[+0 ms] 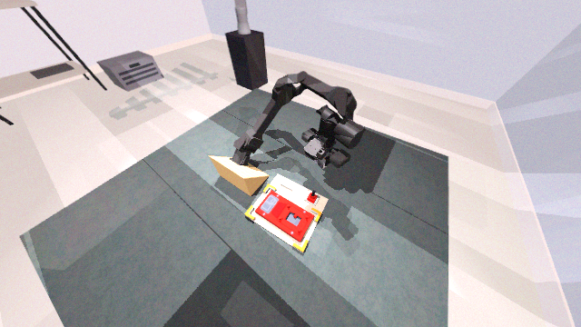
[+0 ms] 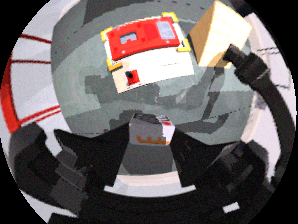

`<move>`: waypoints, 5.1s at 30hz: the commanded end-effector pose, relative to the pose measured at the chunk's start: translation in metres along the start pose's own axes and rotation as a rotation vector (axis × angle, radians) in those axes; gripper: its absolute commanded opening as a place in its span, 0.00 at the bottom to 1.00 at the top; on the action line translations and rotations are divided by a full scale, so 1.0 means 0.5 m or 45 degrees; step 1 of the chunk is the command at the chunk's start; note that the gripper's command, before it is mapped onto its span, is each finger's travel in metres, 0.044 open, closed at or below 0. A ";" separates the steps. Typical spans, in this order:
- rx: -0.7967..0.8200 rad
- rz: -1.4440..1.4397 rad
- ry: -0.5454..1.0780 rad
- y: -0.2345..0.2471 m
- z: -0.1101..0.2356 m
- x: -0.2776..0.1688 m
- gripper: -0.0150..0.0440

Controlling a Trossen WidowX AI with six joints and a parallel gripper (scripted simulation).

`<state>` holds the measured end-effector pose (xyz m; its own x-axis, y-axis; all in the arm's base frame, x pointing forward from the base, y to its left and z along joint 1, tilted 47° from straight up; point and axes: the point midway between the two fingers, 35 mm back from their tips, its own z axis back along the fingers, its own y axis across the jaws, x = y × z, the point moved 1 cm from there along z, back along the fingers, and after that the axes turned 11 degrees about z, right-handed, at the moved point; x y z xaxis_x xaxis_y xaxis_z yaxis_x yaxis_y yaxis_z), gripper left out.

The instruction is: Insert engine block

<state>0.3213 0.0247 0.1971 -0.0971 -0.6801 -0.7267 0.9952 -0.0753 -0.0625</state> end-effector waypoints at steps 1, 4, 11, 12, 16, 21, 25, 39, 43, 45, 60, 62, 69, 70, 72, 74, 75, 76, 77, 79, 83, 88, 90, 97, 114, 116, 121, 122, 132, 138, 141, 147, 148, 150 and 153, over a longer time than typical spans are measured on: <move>-0.005 0.185 -0.007 0.000 -0.001 0.001 0.25; -0.007 0.317 -0.007 0.000 -0.002 0.001 0.25; -0.012 0.626 -0.005 0.000 -0.004 0.001 0.25; -0.013 0.670 -0.005 0.000 -0.004 0.001 0.25; -0.016 0.846 -0.003 0.001 -0.005 0.001 0.25; -0.019 1.067 -0.001 0.001 -0.007 0.001 0.25; -0.022 1.243 0.002 0.001 -0.008 0.001 0.25; -0.029 1.860 0.013 0.002 -0.012 0.001 0.25; -0.031 2.036 0.017 0.002 -0.013 0.001 0.25; -0.032 2.125 0.019 0.002 -0.014 0.001 0.25; -0.034 2.673 0.035 0.003 -0.019 0.000 0.25; -0.034 2.733 0.037 0.003 -0.021 0.000 0.25; -0.033 2.906 0.042 0.002 -0.048 -0.001 0.25; -0.033 2.907 0.043 0.001 -0.053 -0.001 0.25; -0.033 2.908 0.043 0.001 -0.059 -0.001 0.25; -0.032 2.908 0.043 0.001 -0.068 -0.001 0.25; -0.032 2.908 0.043 0.001 -0.071 -0.001 0.25; -0.032 2.908 0.043 0.001 -0.074 -0.001 0.25; -0.032 2.908 0.043 0.001 -0.078 -0.001 0.25; -0.032 2.908 0.043 0.000 -0.086 -0.001 0.25; -0.031 2.908 0.043 0.000 -0.101 -0.001 0.25; -0.031 2.908 0.043 -0.001 -0.119 -0.001 0.25; -0.030 2.909 0.043 -0.001 -0.128 -0.001 0.25; -0.030 2.909 0.043 -0.002 -0.153 -0.001 0.25; -0.027 2.909 0.044 -0.004 -0.217 -0.002 0.25; -0.027 2.909 0.044 -0.004 -0.223 -0.002 0.25; -0.027 2.909 0.044 -0.005 -0.242 -0.002 0.25; -0.026 2.909 0.044 -0.005 -0.245 -0.002 0.25; -0.020 2.906 0.026 0.000 -0.238 0.000 0.39; -0.020 2.906 0.026 0.000 -0.238 0.000 0.65; -0.020 2.906 0.026 0.000 -0.238 0.000 0.79; -0.020 2.906 0.026 0.000 -0.238 0.000 1.00; -0.020 2.906 0.026 0.000 -0.238 0.000 1.00; -0.020 2.906 0.026 0.000 -0.238 0.000 1.00; -0.022 2.907 0.035 0.000 -0.232 0.000 1.00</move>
<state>0.3222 0.1114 0.1159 0.8184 0.4000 0.4125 -0.5745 0.5559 0.6007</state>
